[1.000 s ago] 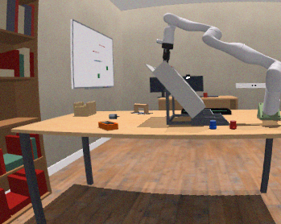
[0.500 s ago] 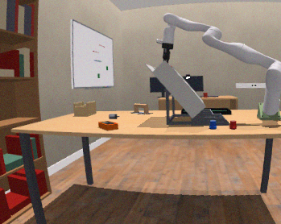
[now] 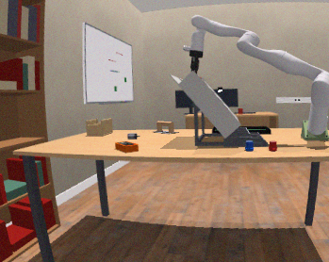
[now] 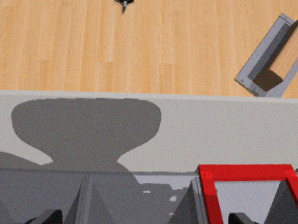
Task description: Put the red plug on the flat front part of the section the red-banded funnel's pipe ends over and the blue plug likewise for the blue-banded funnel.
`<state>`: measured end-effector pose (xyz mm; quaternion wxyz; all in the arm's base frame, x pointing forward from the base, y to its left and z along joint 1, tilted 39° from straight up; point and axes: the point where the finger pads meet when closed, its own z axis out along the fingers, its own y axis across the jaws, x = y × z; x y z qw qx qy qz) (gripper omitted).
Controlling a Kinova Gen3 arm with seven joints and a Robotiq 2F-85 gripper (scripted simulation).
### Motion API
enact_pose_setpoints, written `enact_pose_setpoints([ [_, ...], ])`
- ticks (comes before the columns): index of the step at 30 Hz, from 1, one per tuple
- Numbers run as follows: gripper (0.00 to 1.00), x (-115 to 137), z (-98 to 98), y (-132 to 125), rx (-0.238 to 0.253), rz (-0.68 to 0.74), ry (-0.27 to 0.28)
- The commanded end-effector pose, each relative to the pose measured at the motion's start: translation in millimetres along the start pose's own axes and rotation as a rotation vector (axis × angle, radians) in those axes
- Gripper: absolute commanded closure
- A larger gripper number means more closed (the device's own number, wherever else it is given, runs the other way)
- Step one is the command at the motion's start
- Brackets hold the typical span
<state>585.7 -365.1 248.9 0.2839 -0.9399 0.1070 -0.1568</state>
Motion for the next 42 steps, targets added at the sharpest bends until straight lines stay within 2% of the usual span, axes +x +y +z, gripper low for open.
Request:
enact_pose_setpoints([
  [1, 0.00, 0, -1.5, 0, -0.001, 0.000, 0.002],
  [9, 0.00, 0, -1.5, 0, -0.001, 0.000, 0.002],
  [10, 0.00, 6, -31.8, 2, 0.067, 0.000, -0.172],
  [42, 0.00, 6, -31.1, 3, 0.068, 0.000, -0.171],
])
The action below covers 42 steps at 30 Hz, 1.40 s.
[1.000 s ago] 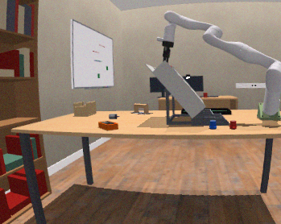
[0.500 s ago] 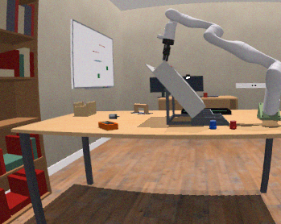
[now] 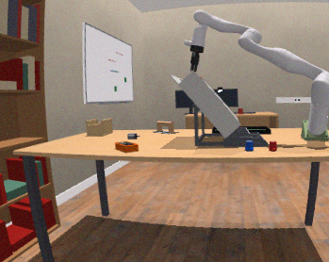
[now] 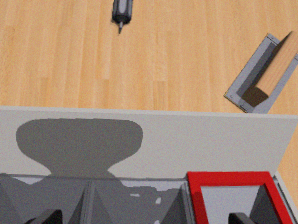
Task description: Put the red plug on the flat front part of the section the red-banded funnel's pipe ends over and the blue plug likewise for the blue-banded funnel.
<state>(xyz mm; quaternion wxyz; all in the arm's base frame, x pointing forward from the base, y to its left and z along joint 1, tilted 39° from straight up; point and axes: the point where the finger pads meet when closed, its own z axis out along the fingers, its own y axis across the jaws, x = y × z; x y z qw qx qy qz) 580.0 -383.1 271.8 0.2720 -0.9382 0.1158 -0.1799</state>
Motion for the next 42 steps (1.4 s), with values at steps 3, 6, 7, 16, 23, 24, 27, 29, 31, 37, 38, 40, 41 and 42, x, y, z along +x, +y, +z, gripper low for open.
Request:
enact_pose_setpoints([
  [3, 0.00, 1, -2.2, 0, 0.087, 0.000, -0.222],
  [6, 0.00, 1, -2.2, 0, 0.087, 0.000, -0.222],
  [7, 0.00, 1, -2.2, 0, 0.087, 0.000, -0.222],
  [16, 0.00, 1, -2.2, 0, 0.087, 0.000, -0.222],
  [23, 0.00, 1, -2.6, 0, 0.087, 0.000, -0.224],
  [24, 0.00, 1, -2.6, 0, 0.087, 0.000, -0.224],
  [27, 0.00, 1, -2.6, 0, 0.087, 0.000, -0.224],
  [29, 0.00, 1, -2.6, 0, 0.087, 0.000, -0.224],
  [31, 0.00, 1, -2.6, 0, 0.087, 0.000, -0.224],
  [37, 0.00, -75, -18.9, -1, 0.078, 0.000, -0.200],
  [38, 0.00, -78, -19.8, 0, 0.078, 0.000, -0.200],
  [40, 0.00, -94, -24.1, 0, 0.078, 0.000, -0.200],
  [41, 0.00, -107, -27.1, 1, 0.078, 0.000, -0.200],
  [42, 0.00, -120, -30.2, 1, 0.078, 0.000, -0.200],
])
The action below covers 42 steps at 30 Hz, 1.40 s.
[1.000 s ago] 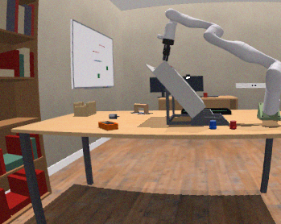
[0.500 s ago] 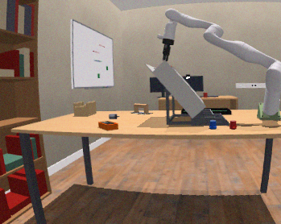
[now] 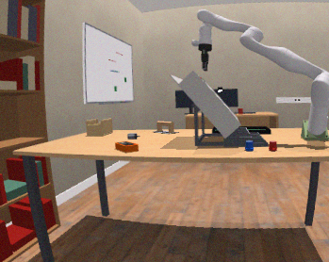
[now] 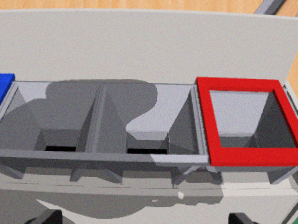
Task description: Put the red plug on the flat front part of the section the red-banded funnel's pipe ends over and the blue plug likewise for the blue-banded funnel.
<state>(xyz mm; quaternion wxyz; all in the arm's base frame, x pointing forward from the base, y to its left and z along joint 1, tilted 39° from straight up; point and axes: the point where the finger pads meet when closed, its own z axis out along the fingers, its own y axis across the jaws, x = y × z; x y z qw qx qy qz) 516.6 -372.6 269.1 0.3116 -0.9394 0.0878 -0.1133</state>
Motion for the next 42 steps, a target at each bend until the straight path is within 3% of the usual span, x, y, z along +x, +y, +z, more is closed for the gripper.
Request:
enact_pose_setpoints([
  [1, 0.00, -72, -3.7, 0, 0.010, 0.003, -0.050],
  [3, 0.00, -86, -4.2, 0, 0.010, 0.003, -0.050],
  [10, 0.00, -86, -4.2, 0, 0.010, 0.003, -0.050],
  [11, 0.00, -103, -5.4, 0, 0.053, 0.011, -0.100],
  [27, 0.00, -103, -5.4, 0, 0.053, 0.011, -0.100],
  [28, 0.00, -159, 24.6, -31, 0.054, 0.012, -0.102],
  [33, 0.00, -168, 29.1, -36, 0.054, 0.012, -0.102],
  [42, 0.00, -222, 58.2, -67, 0.054, 0.012, -0.102],
])
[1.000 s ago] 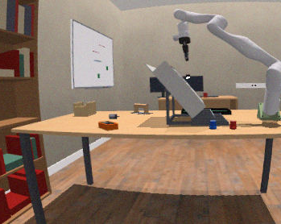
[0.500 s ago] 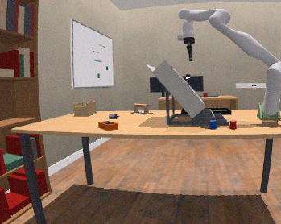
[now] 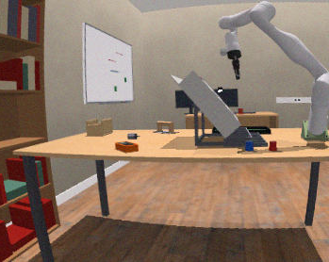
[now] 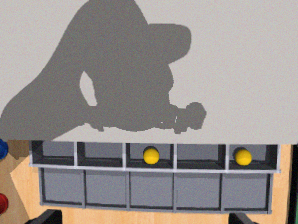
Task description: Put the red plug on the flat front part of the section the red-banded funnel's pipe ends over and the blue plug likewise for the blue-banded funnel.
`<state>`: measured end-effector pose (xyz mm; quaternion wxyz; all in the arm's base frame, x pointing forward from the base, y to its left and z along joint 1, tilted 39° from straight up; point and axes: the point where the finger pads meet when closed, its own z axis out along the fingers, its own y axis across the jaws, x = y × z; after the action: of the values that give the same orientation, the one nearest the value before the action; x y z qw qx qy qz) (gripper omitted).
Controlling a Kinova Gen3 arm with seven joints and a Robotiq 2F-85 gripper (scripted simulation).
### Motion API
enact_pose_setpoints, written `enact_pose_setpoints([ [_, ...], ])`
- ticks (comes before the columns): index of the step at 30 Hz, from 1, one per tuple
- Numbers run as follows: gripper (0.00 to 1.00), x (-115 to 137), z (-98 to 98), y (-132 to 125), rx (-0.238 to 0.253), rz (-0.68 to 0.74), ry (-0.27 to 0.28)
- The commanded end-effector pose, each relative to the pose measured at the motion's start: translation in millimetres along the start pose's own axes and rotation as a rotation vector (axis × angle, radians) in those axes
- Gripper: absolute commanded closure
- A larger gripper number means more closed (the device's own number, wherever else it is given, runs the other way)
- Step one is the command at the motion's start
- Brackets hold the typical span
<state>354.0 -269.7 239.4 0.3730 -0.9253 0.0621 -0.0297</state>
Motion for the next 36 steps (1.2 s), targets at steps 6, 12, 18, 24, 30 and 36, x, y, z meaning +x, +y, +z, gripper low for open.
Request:
enact_pose_setpoints([
  [6, 0.00, -47, 41.1, -24, -0.097, -0.014, 0.112],
  [12, 0.00, -47, 41.1, -24, -0.097, -0.014, 0.112],
  [18, 0.00, -47, 41.1, -24, -0.097, -0.014, 0.112],
  [24, 0.00, -47, 41.7, -22, -0.096, -0.011, 0.110],
  [30, 0.00, -47, 41.7, -22, -0.096, -0.011, 0.110],
  [36, 0.00, -47, 41.7, -22, -0.096, -0.011, 0.110],
])
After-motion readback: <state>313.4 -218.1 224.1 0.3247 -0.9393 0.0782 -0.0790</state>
